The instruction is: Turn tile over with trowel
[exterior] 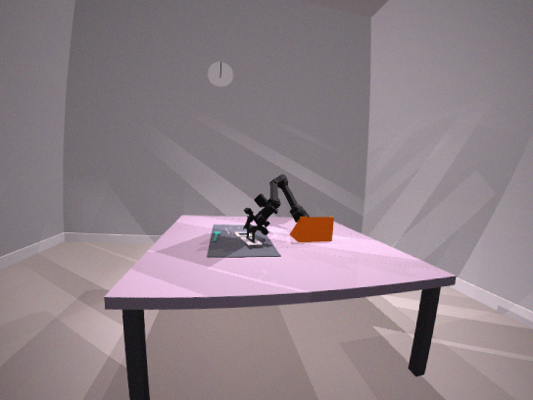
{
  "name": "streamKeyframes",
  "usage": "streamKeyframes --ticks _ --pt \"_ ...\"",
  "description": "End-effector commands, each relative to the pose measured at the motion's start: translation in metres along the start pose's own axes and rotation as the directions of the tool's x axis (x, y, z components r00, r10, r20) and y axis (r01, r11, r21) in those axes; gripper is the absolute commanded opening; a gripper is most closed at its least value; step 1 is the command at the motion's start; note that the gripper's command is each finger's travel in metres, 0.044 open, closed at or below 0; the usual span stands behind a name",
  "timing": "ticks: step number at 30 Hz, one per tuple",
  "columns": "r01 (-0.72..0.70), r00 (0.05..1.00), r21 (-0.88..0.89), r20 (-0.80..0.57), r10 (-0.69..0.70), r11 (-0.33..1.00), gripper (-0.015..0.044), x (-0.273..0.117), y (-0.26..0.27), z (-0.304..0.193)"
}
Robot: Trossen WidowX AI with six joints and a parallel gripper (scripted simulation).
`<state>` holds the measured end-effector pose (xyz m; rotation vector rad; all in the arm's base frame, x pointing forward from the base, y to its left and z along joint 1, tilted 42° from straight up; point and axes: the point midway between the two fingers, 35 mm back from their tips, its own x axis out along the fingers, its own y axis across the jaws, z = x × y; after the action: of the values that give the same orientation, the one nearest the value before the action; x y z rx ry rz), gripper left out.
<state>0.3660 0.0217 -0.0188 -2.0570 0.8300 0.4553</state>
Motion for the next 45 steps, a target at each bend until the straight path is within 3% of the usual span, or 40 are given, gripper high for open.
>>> streamKeyframes --ticks 1,23,45 --pt "0.002 1.0 0.004 -0.005 -0.002 1.0 0.0 0.0 -0.002 -0.009" --pt "0.003 1.0 -0.025 -0.03 -0.004 1.0 0.0 -0.004 -0.005 -0.033" --pt "0.0 0.997 -0.077 -0.073 -0.006 0.997 0.0 -0.032 -0.038 -0.052"
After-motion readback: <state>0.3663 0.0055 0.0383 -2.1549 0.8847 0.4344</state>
